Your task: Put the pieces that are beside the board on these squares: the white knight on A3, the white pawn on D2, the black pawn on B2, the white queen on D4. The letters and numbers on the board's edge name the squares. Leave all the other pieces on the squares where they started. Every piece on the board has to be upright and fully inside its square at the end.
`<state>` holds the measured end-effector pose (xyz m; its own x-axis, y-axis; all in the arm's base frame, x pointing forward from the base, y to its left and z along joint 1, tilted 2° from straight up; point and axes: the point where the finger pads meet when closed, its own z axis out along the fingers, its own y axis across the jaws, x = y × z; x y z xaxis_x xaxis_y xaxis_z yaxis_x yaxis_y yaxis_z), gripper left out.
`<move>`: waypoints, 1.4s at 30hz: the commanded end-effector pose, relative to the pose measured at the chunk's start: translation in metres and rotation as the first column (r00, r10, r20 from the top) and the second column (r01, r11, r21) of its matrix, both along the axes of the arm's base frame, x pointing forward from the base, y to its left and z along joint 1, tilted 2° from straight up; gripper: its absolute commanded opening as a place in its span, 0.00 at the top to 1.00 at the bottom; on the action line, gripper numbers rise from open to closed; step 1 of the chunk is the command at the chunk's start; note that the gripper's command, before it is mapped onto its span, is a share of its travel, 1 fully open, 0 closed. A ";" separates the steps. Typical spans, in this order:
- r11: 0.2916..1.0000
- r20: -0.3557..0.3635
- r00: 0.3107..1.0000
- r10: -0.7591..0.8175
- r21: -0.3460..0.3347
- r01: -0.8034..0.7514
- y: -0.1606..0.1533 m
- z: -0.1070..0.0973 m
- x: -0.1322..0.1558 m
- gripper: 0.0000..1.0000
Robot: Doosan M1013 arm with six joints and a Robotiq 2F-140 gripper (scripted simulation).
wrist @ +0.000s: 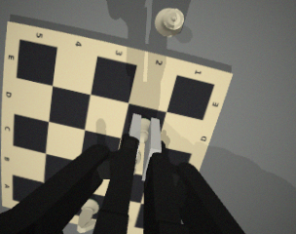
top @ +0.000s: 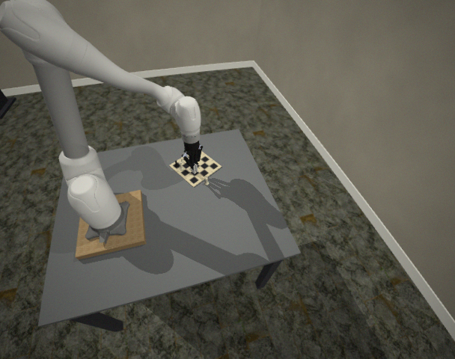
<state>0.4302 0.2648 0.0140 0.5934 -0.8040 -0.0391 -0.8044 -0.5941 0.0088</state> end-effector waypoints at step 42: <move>1.000 0.000 1.000 0.000 0.000 0.000 0.000 -0.004 0.000 1.00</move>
